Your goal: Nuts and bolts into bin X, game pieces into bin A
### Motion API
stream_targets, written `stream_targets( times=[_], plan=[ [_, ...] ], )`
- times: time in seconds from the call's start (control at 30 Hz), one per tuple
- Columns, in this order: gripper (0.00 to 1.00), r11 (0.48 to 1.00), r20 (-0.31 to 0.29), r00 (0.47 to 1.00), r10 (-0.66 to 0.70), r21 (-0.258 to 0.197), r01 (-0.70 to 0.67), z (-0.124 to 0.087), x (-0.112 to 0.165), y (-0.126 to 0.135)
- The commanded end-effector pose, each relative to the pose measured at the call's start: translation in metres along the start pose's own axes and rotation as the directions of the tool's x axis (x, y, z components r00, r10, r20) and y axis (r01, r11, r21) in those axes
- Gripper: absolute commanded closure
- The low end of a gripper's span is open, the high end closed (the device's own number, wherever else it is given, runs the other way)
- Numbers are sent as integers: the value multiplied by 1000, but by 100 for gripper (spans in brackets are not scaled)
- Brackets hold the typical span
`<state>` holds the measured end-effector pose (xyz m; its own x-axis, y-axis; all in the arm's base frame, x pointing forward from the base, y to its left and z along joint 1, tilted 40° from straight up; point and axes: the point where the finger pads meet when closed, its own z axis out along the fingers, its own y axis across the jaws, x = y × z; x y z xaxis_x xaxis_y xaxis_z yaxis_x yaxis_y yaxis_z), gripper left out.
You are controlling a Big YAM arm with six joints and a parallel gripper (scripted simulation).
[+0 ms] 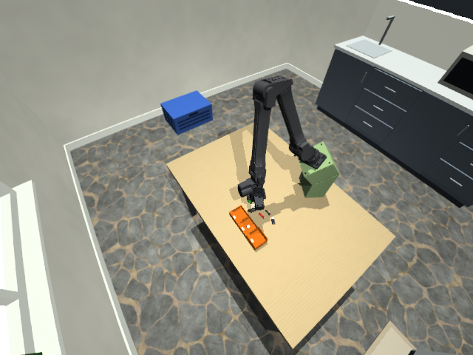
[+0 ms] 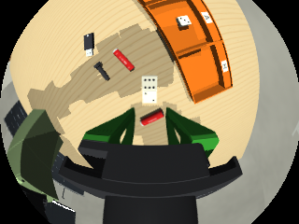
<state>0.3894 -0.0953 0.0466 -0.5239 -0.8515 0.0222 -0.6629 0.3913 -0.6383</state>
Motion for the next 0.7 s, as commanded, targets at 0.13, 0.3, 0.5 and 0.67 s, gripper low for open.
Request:
stream_targets(
  times=[0.13,0.3,0.5,0.67],
  plan=[
    [61,1000,14,1000,-4,9,4,-1,-7,3],
    [61,1000,15,1000,-3,11,3,-2,-7,4],
    [61,1000,2,1000,-2,7,2,11,2,1],
    [61,1000,4,1000,-1,12,1,23,1,-3]
  ],
)
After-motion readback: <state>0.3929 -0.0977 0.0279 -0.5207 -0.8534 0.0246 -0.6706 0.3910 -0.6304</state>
